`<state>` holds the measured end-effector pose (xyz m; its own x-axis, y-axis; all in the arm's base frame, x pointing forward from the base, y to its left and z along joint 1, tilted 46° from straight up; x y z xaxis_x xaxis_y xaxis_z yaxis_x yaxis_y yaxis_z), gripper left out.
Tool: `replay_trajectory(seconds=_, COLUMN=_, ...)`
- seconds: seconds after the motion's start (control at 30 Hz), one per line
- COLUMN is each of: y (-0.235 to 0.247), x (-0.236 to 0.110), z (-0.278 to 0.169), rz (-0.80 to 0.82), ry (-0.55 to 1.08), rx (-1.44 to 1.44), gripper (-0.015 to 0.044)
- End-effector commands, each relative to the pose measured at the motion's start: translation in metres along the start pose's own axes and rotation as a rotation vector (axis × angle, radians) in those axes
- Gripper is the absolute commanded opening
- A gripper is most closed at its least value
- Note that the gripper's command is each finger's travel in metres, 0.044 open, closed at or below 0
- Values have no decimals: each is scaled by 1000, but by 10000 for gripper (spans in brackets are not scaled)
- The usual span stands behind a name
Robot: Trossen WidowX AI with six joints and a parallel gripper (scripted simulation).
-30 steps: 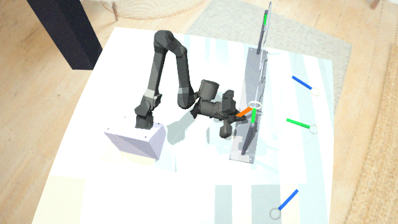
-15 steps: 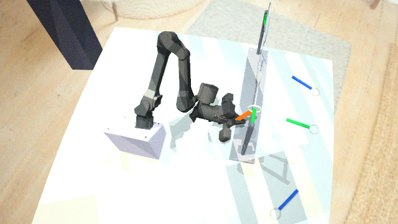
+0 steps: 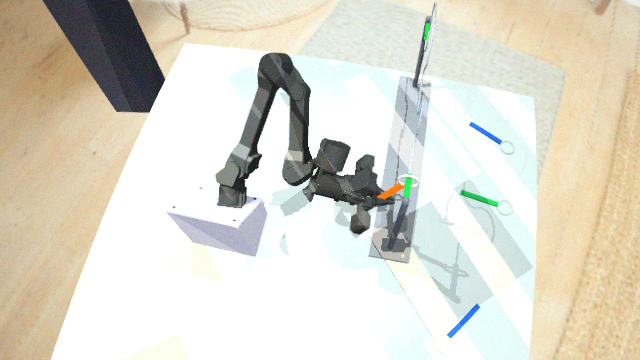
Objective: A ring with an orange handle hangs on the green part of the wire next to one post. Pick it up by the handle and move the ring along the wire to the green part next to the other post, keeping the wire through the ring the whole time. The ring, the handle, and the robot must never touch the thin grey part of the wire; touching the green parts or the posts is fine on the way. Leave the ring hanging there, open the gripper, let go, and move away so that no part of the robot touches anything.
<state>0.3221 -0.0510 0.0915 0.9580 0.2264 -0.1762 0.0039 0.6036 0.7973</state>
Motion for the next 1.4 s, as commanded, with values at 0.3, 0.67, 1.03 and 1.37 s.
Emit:
replay_trajectory(seconds=0.3, y=-4, x=5, z=-14, rz=1, ry=4, rx=-3, gripper=-150)
replay_trajectory(seconds=0.67, y=-4, x=5, z=-14, rz=1, ry=4, rx=-3, gripper=-150)
replay_trajectory(seconds=1.03, y=-3, x=5, z=-14, rz=4, ry=5, rx=-9, gripper=-45)
replay_trajectory(seconds=1.37, y=-3, x=-2, z=-13, rz=3, ry=5, rx=-8, gripper=160)
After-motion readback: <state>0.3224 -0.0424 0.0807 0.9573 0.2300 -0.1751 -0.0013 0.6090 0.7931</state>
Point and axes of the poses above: the point midway between the two fingers, 35 mm back from their tips, its own x axis out along the fingers, its own y axis across the jaws, z = x × y, the point moved 5 cm from there along -x, back along the fingers, and after that the axes turned 4 degrees about x, right-handed, at the moved point
